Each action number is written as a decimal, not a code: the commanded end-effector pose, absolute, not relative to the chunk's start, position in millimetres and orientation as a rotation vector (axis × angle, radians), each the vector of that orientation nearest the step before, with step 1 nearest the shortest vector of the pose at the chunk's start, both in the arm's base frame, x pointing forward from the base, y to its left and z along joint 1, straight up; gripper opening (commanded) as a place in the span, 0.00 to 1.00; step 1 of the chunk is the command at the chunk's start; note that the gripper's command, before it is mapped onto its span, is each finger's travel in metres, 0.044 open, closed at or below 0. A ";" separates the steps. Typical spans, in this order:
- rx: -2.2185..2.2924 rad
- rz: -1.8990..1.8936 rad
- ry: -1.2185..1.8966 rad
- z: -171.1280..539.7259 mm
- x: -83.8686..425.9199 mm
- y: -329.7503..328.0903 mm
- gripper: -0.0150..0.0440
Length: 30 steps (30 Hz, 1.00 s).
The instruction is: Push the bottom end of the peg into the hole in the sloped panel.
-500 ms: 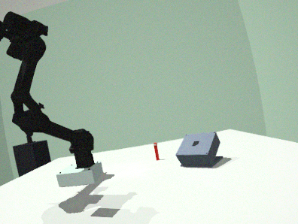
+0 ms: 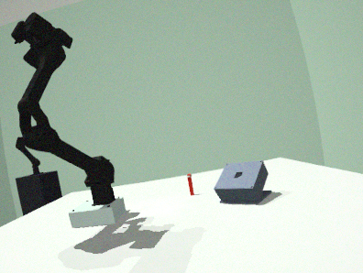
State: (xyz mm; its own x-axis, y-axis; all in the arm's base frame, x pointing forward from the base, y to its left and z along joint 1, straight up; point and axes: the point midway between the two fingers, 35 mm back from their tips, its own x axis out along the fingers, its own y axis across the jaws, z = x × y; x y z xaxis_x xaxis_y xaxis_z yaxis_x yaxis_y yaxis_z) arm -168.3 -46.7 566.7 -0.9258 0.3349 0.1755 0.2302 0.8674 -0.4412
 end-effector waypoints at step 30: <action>-1.014 1.074 -1.827 543.3 -2.8 223.8 1.00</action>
State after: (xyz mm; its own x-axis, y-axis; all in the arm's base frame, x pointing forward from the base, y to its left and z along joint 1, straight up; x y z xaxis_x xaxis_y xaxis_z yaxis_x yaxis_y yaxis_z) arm -26.0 202.8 556.6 -0.4616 0.8520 0.2469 0.2577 0.3952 -0.8817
